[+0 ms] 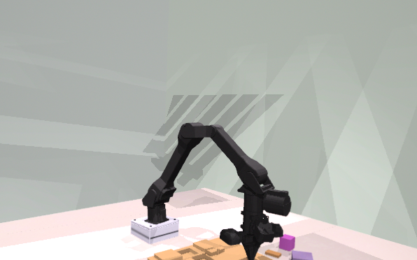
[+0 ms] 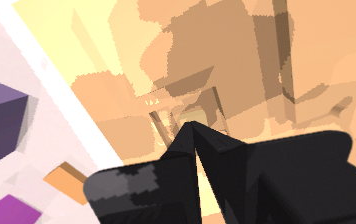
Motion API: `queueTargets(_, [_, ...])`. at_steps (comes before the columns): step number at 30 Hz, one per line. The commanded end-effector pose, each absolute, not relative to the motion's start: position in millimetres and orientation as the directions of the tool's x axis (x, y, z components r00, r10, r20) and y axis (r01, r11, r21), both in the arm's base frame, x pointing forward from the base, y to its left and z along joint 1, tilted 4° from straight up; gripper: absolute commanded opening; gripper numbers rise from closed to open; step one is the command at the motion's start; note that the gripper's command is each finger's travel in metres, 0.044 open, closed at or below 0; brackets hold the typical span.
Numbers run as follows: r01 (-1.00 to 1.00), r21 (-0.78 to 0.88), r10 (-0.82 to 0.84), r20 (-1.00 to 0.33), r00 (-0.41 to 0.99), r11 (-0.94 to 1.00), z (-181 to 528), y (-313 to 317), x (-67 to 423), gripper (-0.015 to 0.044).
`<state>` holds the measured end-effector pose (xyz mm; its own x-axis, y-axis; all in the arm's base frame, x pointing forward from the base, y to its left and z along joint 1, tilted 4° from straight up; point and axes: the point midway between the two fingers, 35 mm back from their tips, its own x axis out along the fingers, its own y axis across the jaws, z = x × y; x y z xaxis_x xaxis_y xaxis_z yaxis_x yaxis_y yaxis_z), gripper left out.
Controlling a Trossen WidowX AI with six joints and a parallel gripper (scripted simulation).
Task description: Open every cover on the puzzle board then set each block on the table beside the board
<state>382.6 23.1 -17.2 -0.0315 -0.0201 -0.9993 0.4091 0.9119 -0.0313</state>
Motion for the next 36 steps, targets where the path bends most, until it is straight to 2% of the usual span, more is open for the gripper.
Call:
queueTargets(1, [0.349, -0.031, -0.021, -0.999, -0.034, 0.936, -19, 24, 384, 0.0000])
queueTargets(5, [0.539, -0.036, -0.021, -0.999, -0.035, 0.842, -19, 24, 384, 0.0000])
queueTargets(9, [0.818, -0.040, -0.021, -0.999, -0.035, 0.574, -19, 24, 384, 0.0000])
queueTargets(14, [0.908, -0.040, -0.021, -0.999, -0.035, 0.416, -16, 24, 384, 0.0000])
queueTargets(18, [0.989, -0.037, -0.021, -0.999, -0.035, 0.143, -12, 23, 383, 0.0000])
queueTargets(22, [0.988, -0.031, -0.021, -0.999, -0.035, -0.154, -7, 22, 382, 0.0000])
queueTargets(23, [0.995, -0.036, -0.021, -0.999, -0.035, 0.098, -11, 23, 383, 0.0026])
queueTargets(28, [0.999, -0.034, -0.021, -0.999, -0.035, -0.028, 6, 23, 384, 0.0144])
queueTargets(36, [0.965, -0.028, -0.021, -0.999, -0.035, -0.260, 36, 23, 384, 0.0144])
